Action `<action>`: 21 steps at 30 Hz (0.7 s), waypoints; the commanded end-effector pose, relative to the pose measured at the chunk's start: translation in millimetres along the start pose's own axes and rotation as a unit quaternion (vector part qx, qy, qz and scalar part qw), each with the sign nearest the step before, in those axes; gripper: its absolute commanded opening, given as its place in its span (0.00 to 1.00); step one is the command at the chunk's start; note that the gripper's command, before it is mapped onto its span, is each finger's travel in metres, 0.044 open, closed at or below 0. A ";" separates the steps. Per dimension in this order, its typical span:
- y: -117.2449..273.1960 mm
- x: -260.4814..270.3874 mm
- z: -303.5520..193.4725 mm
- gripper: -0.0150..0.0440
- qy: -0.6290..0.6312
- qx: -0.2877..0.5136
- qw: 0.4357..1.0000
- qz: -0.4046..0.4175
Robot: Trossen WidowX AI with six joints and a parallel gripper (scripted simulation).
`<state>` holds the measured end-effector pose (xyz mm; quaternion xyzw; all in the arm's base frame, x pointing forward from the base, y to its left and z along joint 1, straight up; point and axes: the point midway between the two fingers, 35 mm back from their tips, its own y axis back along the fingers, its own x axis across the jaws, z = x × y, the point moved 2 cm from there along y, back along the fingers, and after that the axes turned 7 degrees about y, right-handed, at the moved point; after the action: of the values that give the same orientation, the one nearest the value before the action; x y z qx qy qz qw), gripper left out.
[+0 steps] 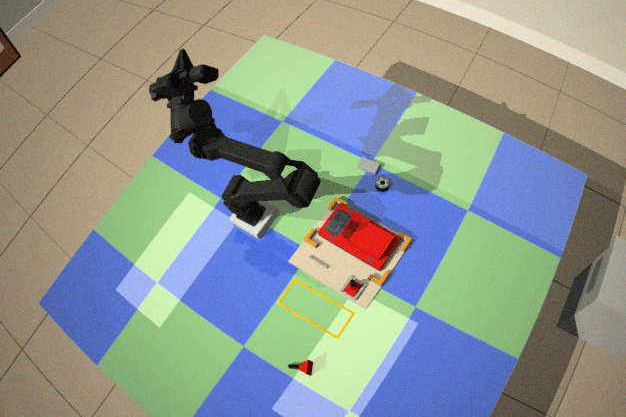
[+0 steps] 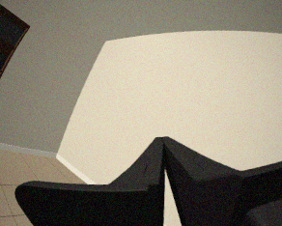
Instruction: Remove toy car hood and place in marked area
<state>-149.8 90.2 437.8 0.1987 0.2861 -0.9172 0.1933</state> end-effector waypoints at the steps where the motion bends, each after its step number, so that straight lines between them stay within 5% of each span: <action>1: 0.2 1.5 1.1 0.30 -0.001 -0.002 1.000 0.004; 16: 76.5 110.0 100.7 0.97 -0.090 -0.165 0.927 0.324; 21: 129.4 131.2 131.1 1.00 -0.110 -0.216 0.869 0.431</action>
<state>-235.0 -80.3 422.0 0.1617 0.3379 -0.7264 0.5762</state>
